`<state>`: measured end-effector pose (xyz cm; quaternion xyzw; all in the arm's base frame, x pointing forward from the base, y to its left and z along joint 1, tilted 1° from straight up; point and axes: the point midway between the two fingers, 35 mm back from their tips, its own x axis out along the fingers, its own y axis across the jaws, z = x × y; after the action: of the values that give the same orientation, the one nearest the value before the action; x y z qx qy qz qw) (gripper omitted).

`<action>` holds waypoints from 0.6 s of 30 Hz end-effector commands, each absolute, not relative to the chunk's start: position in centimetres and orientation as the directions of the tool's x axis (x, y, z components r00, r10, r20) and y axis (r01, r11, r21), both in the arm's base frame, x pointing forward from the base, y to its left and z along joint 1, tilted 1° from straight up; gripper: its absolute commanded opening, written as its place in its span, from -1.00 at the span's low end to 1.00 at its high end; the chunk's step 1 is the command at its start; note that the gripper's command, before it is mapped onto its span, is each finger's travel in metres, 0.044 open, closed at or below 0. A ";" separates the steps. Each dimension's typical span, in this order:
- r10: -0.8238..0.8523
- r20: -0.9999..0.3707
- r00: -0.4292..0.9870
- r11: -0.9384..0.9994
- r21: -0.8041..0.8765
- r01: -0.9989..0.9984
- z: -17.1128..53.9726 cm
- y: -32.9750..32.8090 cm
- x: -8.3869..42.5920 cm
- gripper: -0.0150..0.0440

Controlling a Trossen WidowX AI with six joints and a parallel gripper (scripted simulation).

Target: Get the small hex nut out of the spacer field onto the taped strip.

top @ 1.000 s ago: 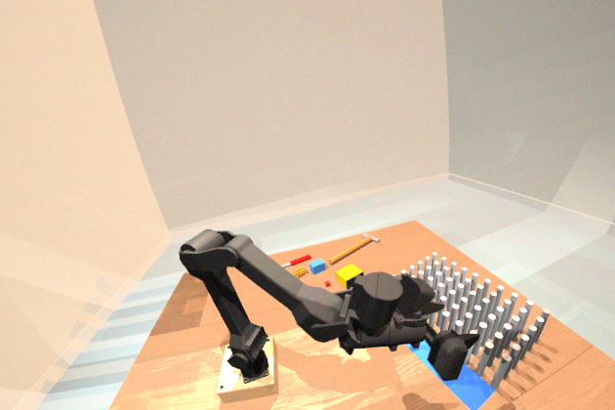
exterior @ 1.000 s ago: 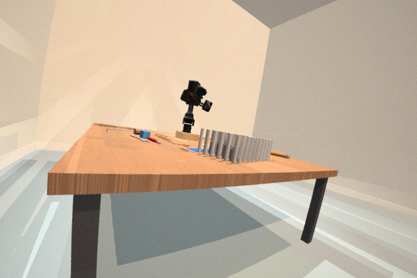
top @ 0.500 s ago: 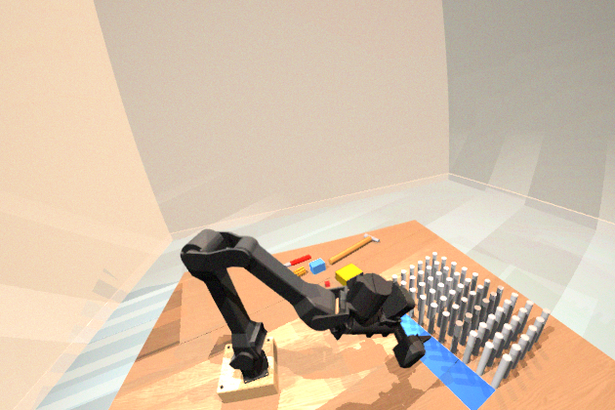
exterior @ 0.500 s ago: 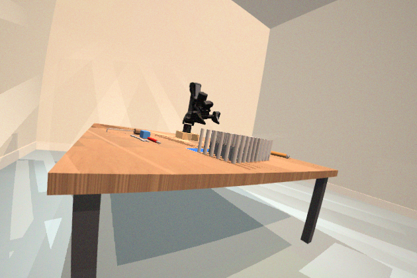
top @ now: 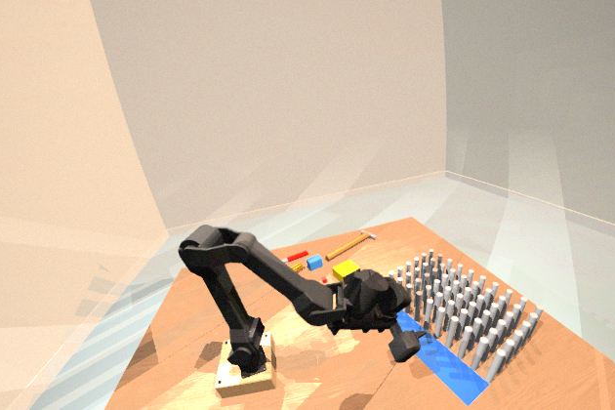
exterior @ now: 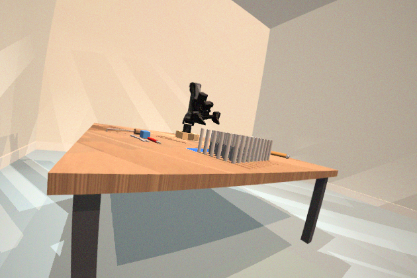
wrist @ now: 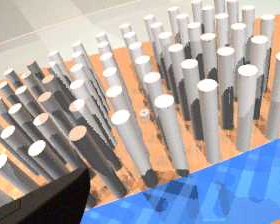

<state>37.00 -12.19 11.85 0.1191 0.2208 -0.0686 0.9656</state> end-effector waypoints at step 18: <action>-0.259 -0.508 0.821 0.656 0.531 0.536 11.6 -19.1 33.7 1.00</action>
<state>35.77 -14.83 11.44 0.2219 0.2231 -0.1306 0.9402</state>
